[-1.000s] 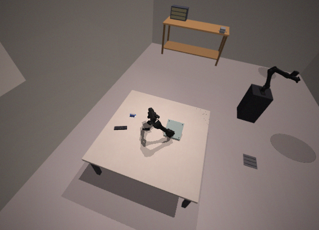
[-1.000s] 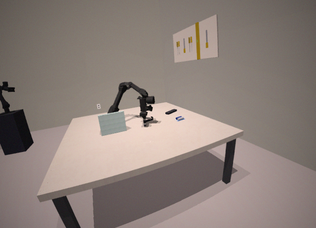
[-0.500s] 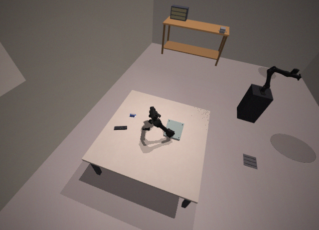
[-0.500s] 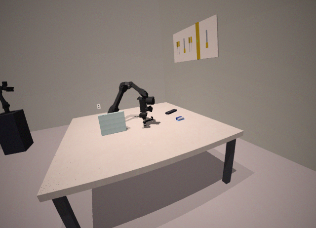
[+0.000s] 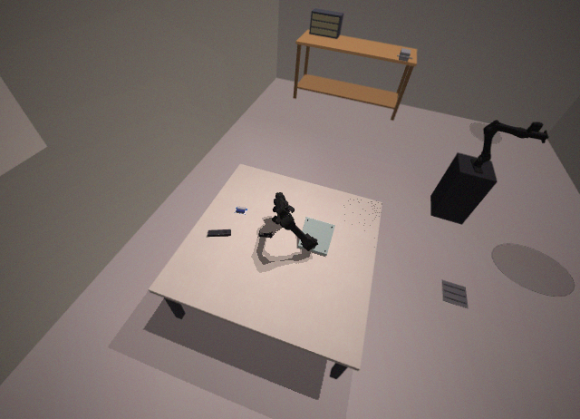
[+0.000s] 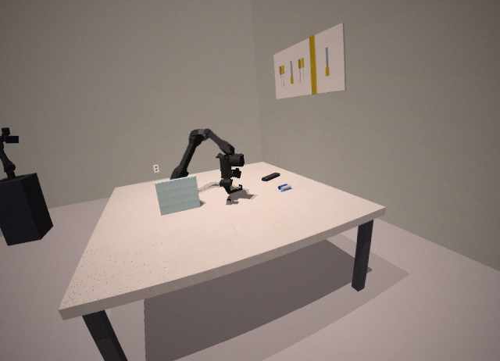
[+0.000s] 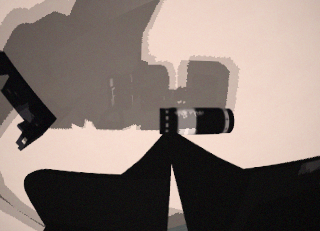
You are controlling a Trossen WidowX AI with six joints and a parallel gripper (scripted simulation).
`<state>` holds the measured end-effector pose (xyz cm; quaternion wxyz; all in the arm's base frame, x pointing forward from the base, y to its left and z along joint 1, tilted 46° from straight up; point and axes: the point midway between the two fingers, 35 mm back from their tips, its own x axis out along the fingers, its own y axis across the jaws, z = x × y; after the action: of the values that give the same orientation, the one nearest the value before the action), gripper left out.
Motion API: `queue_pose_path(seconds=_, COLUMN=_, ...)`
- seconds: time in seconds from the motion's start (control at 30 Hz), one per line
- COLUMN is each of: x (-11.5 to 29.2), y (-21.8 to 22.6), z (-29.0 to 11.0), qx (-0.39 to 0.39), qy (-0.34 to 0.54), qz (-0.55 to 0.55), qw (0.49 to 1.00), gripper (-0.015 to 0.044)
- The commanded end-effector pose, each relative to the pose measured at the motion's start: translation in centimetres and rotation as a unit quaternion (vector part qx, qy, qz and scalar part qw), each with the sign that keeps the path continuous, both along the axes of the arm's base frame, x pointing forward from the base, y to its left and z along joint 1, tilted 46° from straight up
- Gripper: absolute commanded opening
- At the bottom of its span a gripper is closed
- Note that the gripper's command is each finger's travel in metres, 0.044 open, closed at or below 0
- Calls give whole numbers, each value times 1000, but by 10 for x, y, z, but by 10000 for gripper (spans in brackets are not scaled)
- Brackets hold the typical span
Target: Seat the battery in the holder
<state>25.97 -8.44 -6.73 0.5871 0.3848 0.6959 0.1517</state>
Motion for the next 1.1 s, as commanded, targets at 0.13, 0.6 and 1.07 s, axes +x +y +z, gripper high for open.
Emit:
queue_pose_path(seconds=0.13, x=2, y=-38, z=31, qx=-6, qy=-3, qz=4, qw=1000, gripper=0)
queue_pose_path(seconds=0.6, x=0, y=-59, z=50, qx=-6, qy=-4, qz=-2, qw=1000, gripper=0)
queue_pose_path(seconds=1.07, x=-5, y=-34, z=6, qx=3, qy=-379, qz=376, qw=845, gripper=237)
